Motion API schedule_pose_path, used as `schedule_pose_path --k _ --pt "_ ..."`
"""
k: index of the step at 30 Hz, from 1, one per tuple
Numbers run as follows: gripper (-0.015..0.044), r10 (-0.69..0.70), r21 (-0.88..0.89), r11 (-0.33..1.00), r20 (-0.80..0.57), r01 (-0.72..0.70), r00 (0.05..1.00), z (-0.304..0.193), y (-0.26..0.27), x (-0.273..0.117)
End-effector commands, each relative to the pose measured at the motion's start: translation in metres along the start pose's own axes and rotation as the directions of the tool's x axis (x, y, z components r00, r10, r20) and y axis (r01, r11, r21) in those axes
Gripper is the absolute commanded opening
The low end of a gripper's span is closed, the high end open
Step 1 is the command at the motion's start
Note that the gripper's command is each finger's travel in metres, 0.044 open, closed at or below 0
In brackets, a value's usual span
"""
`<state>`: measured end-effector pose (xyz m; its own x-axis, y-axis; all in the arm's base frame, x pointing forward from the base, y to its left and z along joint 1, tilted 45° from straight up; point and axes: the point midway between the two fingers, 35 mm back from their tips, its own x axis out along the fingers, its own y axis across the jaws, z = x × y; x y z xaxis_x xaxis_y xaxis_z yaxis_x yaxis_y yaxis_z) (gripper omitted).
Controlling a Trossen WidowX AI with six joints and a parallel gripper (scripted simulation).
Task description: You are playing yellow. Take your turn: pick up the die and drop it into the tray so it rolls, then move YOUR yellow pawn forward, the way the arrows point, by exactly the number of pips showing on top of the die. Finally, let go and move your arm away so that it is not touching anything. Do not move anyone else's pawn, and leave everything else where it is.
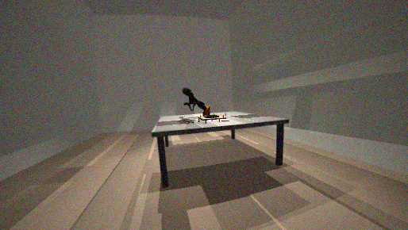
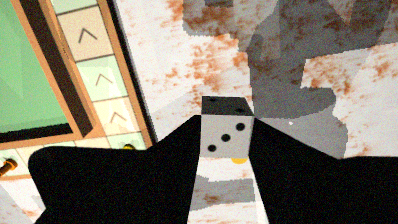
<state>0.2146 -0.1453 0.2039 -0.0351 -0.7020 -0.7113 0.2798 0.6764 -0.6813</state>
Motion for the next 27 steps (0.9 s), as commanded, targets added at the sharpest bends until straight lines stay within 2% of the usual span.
schedule_pose_path --k 1,7,17,27 --pt "0.0000 -0.013 0.003 1.000 0.007 0.013 1.000 -0.004 -0.003 -0.021" --pt "0.0000 -0.012 -0.020 1.000 0.008 0.012 1.000 -0.002 0.000 -0.022" --pt "0.0000 0.006 -0.351 0.937 0.008 -0.003 1.000 0.014 0.046 -0.013" --pt "0.0000 0.019 -0.645 0.764 0.008 -0.009 1.000 0.022 0.095 -0.006"
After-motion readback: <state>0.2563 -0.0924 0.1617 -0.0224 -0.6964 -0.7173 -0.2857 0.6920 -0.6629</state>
